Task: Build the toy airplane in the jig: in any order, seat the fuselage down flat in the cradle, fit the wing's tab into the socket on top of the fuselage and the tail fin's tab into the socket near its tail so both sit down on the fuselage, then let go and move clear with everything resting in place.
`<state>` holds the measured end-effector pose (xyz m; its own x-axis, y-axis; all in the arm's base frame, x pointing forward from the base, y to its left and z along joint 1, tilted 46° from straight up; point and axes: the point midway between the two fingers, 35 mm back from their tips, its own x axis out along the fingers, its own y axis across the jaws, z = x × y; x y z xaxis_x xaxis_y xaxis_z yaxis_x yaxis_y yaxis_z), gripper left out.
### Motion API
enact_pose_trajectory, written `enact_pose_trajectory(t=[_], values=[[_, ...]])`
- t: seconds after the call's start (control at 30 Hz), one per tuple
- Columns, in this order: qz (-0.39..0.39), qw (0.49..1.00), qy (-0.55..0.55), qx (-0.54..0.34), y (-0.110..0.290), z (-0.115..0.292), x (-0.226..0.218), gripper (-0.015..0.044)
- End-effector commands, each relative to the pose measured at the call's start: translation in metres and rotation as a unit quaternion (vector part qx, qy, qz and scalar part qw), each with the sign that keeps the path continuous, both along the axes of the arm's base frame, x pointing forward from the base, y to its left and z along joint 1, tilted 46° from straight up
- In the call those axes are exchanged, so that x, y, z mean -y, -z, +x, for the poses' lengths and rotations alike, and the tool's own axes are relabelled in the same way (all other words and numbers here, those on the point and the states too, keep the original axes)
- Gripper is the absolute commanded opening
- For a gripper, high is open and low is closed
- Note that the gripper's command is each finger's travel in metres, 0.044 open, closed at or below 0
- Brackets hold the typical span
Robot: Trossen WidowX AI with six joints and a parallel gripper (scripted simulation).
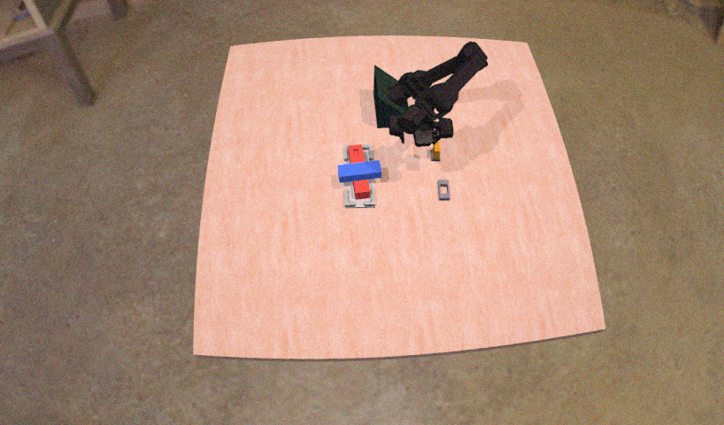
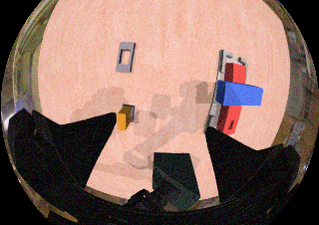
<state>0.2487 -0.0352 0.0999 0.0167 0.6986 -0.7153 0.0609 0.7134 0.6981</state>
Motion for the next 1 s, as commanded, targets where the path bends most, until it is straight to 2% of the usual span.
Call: enact_pose_trajectory(t=[0.0, 0.13, 0.37, 0.6, 0.97], values=[[0.008, 1.0, 0.001, -0.006, -0.028, -0.033, -0.04, 0.044], [0.012, 1.0, -0.002, -0.005, -0.042, -0.06, -0.067, 0.044], [0.013, 1.0, -0.002, -0.005, -0.043, -0.062, -0.068, 0.044], [0.013, 1.0, -0.002, -0.004, -0.005, -0.061, -0.108, 0.044], [0.014, 1.0, -0.002, -0.004, 0.007, -0.061, -0.12, 0.044]])
